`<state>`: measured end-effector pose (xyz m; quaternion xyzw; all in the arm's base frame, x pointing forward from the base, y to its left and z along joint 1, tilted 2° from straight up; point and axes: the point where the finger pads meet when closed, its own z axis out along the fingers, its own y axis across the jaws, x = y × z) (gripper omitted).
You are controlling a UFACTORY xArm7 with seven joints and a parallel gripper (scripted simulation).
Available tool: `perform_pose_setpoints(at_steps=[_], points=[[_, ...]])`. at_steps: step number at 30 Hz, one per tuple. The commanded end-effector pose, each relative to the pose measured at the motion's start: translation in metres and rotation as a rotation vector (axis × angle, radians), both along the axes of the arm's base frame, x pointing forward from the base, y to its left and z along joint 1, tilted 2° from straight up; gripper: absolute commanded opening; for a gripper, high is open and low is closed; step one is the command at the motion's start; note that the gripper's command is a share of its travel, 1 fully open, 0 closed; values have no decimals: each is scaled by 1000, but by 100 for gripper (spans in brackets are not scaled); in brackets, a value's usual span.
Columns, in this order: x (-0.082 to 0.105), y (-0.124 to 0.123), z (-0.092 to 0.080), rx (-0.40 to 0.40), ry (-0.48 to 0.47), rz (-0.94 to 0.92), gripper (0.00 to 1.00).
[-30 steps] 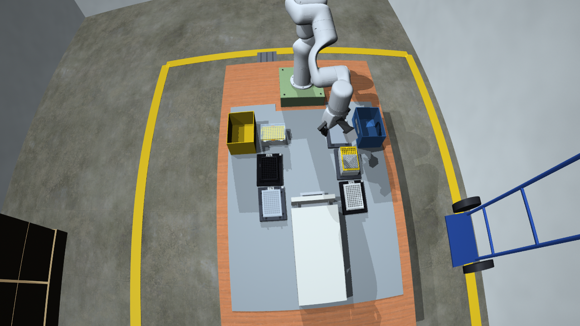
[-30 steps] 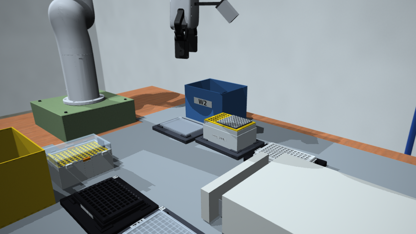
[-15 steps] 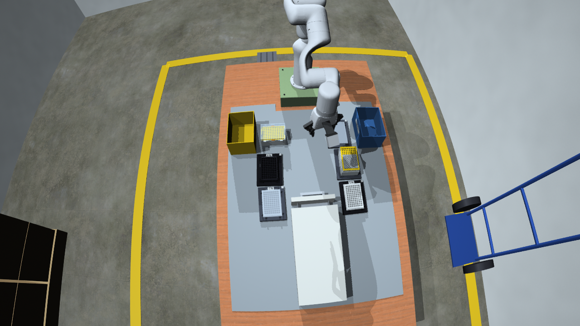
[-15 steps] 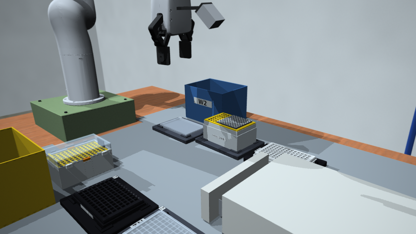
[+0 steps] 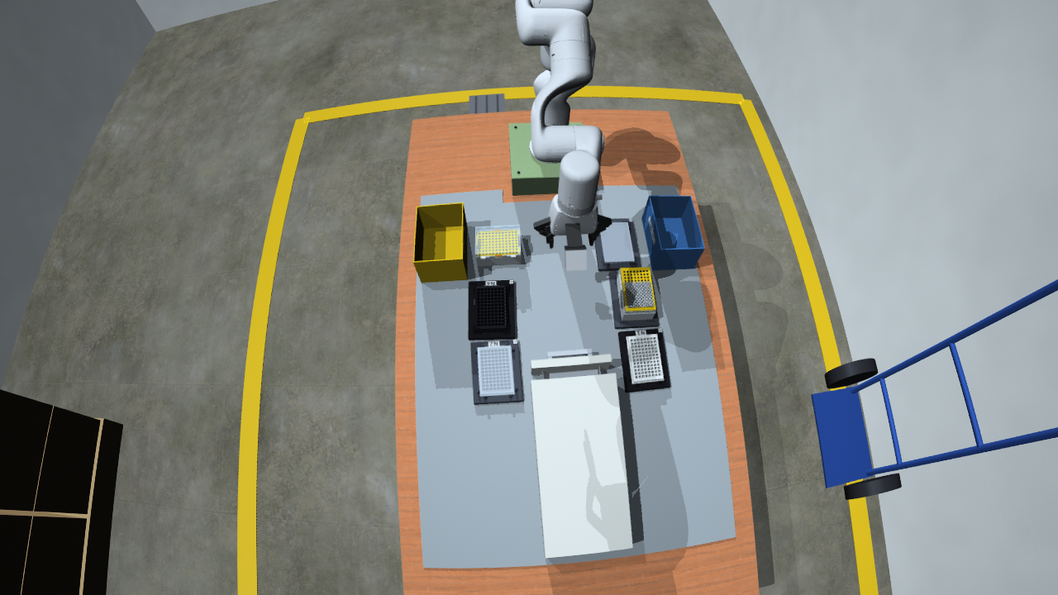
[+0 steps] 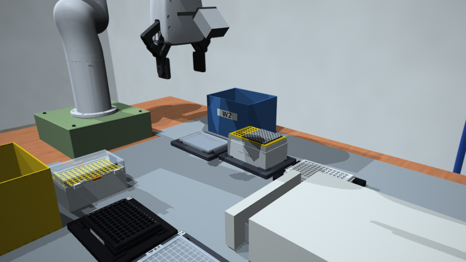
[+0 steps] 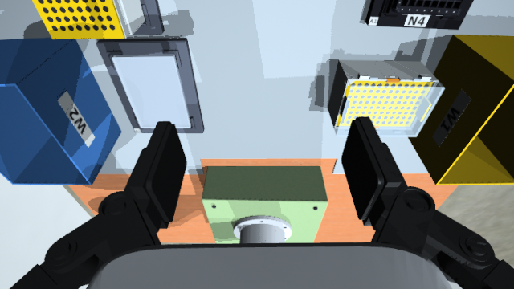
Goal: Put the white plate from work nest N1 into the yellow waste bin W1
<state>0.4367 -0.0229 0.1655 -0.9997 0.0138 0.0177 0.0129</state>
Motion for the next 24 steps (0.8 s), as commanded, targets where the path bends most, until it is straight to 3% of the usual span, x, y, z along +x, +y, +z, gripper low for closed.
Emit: perform_pose_setpoints(at_steps=[1,11,24], points=[[1,-3,1,-3,-7,-22,100],[1,-3,1,-3,-7,-22,100],[42,30,-17,-3,-8,-13,100]])
